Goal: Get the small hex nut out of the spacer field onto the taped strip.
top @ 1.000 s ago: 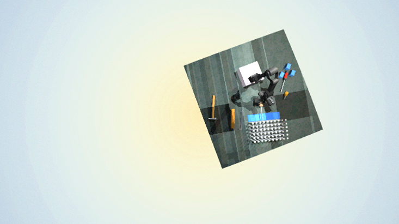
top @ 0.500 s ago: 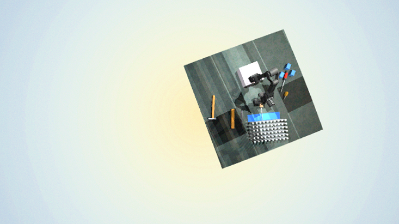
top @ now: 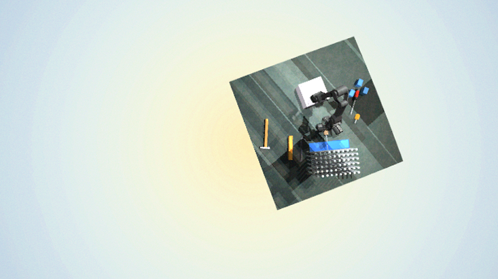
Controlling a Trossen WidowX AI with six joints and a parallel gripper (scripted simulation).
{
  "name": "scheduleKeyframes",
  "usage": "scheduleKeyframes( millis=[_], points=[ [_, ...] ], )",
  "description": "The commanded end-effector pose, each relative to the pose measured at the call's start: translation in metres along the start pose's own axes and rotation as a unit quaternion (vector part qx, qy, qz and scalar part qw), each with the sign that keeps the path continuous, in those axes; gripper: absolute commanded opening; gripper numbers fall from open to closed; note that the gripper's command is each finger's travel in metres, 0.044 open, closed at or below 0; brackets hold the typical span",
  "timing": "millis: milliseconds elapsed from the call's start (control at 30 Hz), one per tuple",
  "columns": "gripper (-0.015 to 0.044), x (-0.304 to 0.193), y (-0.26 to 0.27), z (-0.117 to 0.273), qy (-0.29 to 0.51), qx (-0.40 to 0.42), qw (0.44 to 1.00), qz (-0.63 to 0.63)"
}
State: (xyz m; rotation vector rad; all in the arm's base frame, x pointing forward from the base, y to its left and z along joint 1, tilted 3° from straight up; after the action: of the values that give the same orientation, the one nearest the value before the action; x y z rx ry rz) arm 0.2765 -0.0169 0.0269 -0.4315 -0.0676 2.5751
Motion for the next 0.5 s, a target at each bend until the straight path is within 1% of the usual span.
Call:
scheduleKeyframes(
  millis=[0,467],
  points=[
    [0.0000,-0.0040,-0.0013,-0.0013,0.000,-0.002,1.000,0.002],
    [0.0000,-0.0126,-0.0024,-0.0037,0.000,-0.002,1.000,0.002]
  ],
)
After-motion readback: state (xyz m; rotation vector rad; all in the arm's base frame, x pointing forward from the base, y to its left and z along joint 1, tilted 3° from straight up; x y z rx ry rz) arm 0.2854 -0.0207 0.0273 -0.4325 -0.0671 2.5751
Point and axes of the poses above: the point midway between the two fingers, 35 mm back from their tips, its own z axis back along the fingers, its own y axis across the jaws, x = y × z, the point moved 6 cm from there along z, back along the fingers, and after that the axes turned 7 degrees about -z, right-handed, at the moved point
